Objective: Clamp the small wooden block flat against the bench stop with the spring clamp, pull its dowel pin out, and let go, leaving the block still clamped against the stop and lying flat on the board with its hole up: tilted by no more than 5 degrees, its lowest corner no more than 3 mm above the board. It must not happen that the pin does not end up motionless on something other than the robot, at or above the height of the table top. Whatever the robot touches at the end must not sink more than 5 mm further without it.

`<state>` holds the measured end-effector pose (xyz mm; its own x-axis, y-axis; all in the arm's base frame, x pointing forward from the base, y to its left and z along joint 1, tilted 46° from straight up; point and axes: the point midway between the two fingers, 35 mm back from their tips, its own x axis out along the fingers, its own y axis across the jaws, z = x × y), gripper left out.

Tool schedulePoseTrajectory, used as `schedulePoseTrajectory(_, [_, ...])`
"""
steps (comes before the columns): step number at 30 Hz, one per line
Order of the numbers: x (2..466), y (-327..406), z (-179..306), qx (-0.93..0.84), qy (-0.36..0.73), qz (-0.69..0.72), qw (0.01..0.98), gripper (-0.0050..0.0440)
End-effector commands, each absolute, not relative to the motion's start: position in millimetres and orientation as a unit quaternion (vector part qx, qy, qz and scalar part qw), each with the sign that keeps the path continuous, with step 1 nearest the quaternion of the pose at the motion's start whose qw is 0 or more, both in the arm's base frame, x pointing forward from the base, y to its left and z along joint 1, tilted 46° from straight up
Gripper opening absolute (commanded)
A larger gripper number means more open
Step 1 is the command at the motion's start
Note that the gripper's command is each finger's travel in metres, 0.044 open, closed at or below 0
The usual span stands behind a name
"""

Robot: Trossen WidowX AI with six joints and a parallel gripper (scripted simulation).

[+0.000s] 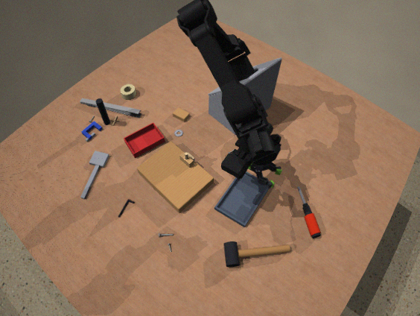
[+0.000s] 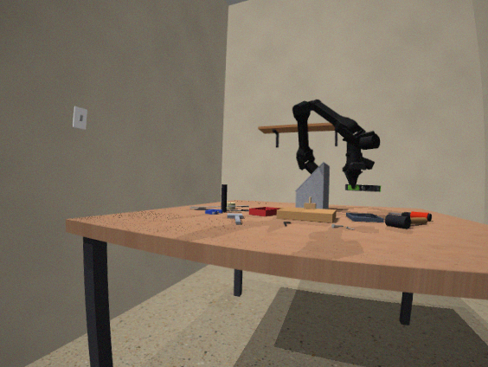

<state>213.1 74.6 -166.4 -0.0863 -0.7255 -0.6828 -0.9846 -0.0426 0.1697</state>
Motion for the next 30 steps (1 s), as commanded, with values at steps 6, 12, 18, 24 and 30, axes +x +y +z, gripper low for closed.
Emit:
schedulePoseTrajectory(6, [215.8, 85.8, -156.1, -0.646, 0.66, 0.322, 0.21, 0.0])
schedulePoseTrajectory(12, [215.7, 87.4, -154.1, -0.645, 0.661, 0.32, 0.211, 0.0])
schedulePoseTrajectory(18, [216.8, 87.2, -154.2, -0.64, 0.669, 0.303, 0.227, 0.0])
schedulePoseTrajectory(24, [218.0, 86.9, -154.3, -0.633, 0.677, 0.285, 0.244, 0.0])
schedulePoseTrajectory(30, [218.8, 86.8, -154.4, -0.629, 0.681, 0.274, 0.255, 0.0])
